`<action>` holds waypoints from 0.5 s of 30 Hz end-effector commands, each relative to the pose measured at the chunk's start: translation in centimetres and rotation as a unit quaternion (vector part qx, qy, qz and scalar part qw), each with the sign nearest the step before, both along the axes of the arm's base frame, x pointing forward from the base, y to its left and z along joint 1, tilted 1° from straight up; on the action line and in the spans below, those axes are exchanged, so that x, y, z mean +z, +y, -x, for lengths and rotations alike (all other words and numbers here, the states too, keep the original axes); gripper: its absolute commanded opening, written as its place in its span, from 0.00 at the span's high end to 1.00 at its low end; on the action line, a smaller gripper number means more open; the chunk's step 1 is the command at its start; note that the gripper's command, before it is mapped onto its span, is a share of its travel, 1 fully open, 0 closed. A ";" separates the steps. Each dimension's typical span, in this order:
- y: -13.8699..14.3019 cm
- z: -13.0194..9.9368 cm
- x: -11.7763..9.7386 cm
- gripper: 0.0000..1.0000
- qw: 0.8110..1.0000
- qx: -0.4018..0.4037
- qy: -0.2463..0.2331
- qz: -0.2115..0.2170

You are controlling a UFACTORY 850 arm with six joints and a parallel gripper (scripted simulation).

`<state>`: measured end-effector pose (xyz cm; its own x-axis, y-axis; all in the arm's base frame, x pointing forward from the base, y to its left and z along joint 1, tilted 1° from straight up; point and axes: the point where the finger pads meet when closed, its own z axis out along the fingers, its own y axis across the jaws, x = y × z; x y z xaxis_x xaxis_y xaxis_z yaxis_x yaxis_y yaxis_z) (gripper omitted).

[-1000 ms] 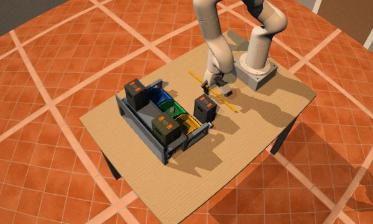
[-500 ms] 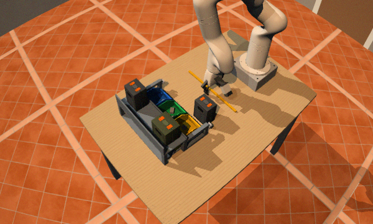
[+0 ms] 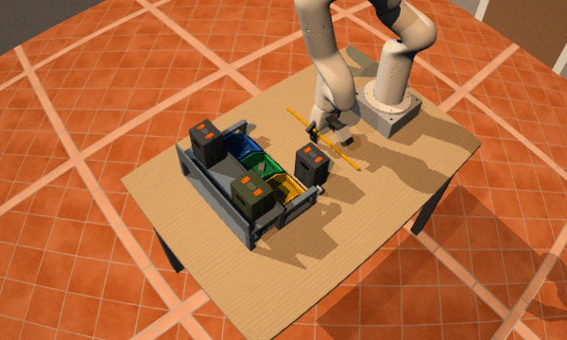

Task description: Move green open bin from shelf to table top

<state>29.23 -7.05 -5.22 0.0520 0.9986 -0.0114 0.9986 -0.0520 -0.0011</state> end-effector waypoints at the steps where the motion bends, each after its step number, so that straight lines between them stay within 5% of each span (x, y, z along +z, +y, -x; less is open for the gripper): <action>1: 0.0 -0.1 3.7 0.00 1.000 0.000 -0.001 0.000; 15: 0.0 -0.1 5.7 0.00 1.000 0.000 -0.001 0.000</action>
